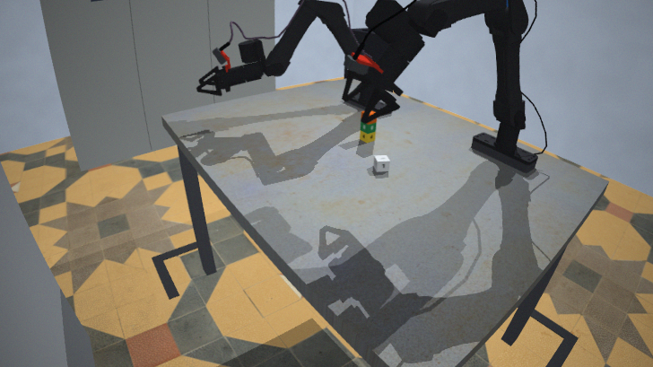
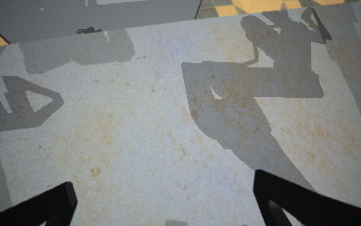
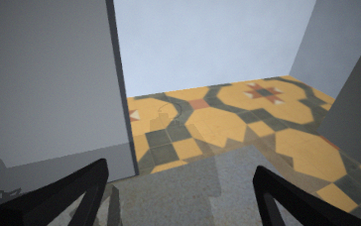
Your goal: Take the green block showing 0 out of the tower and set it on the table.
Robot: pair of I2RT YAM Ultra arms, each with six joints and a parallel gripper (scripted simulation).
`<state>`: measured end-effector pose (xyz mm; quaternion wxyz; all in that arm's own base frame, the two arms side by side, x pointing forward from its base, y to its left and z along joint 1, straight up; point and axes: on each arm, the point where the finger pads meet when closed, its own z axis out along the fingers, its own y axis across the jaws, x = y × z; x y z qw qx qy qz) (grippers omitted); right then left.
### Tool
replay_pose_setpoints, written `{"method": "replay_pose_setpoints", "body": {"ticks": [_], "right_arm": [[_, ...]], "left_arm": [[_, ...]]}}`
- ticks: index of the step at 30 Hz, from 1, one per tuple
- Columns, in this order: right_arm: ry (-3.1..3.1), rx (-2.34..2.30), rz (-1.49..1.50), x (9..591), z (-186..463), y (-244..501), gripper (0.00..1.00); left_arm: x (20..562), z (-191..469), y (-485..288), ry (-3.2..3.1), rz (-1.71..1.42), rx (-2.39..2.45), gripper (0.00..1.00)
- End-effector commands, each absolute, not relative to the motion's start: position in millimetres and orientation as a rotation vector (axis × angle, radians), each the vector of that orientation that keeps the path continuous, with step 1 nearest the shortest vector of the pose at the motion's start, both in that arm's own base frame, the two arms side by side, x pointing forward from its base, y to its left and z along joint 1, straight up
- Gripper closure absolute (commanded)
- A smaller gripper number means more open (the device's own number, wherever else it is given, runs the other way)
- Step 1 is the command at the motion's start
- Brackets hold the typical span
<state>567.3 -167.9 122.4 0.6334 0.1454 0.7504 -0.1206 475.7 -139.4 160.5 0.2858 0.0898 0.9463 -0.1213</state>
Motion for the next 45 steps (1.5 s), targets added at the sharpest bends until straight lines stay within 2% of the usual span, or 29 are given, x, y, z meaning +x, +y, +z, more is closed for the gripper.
{"method": "replay_pose_setpoints", "body": {"ticks": [1,20,32,34,45], "right_arm": [[1.698,0.331,-0.276,568,130,-168,0.00],[1.698,0.331,-0.276,568,130,-168,0.00],[1.698,0.331,-0.276,568,130,-168,0.00],[1.698,0.331,-0.276,568,130,-168,0.00],[1.698,0.331,-0.276,568,130,-168,0.00]], "left_arm": [[477,167,-140,2.512,-0.326,0.240,0.00],[476,166,-137,2.513,-0.285,0.269,0.00],[430,153,-161,2.364,0.255,0.893,0.00],[430,153,-161,2.364,0.255,0.893,0.00],[378,137,-196,2.098,0.678,1.398,0.00]]}}
